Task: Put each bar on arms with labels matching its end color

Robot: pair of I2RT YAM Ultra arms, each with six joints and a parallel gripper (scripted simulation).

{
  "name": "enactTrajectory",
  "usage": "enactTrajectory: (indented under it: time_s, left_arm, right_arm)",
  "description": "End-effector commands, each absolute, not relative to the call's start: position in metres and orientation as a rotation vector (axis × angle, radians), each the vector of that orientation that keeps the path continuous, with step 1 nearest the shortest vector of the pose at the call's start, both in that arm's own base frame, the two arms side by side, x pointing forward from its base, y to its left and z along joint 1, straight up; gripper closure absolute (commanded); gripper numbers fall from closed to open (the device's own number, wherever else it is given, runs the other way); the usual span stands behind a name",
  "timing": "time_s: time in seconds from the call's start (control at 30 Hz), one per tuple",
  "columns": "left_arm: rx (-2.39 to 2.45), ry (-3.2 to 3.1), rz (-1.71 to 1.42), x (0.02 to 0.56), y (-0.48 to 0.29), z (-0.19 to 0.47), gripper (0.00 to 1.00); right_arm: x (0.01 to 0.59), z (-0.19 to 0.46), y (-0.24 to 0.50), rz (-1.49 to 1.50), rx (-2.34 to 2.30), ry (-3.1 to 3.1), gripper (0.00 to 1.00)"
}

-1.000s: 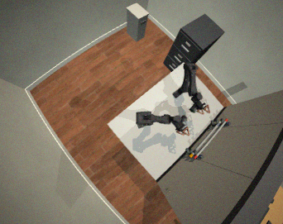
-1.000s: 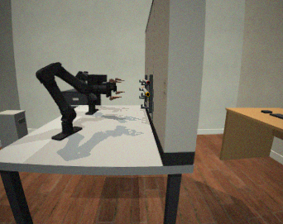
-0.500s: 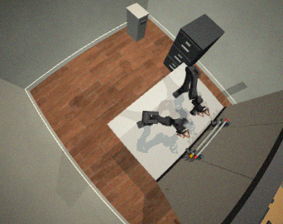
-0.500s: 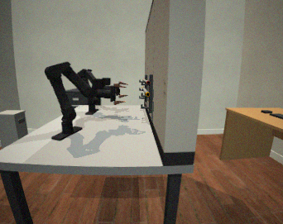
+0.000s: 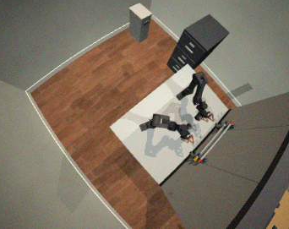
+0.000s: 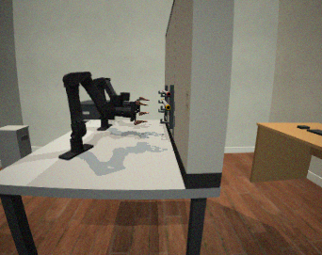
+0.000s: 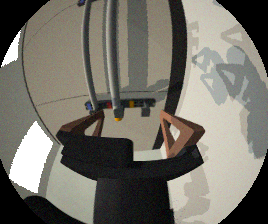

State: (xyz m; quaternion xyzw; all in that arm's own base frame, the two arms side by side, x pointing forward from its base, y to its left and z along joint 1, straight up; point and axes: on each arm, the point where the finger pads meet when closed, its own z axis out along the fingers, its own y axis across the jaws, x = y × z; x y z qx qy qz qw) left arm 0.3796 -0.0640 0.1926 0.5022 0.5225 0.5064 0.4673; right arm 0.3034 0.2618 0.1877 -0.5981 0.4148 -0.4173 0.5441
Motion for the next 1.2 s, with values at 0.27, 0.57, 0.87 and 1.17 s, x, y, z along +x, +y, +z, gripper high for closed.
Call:
enactTrajectory:
  time_s: [0.27,0.57,0.87,1.17]
  left_arm:
    - [1.182,1.251,1.251,0.405,-0.061,0.183,0.00]
    - [1.182,1.251,1.251,0.414,-0.061,0.175,0.00]
    - [1.182,1.251,1.251,0.414,-0.061,0.175,0.00]
    - [1.182,1.251,1.251,0.414,-0.061,0.175,0.00]
  right_arm:
    - [0.328,0.183,0.272,-0.969,-1.345,0.969,0.00]
    - [0.336,0.175,0.275,-0.969,-1.345,0.969,0.00]
    - [0.336,0.175,0.275,-0.969,-1.345,0.969,0.00]
    - [0.336,0.175,0.275,-0.969,-1.345,0.969,0.00]
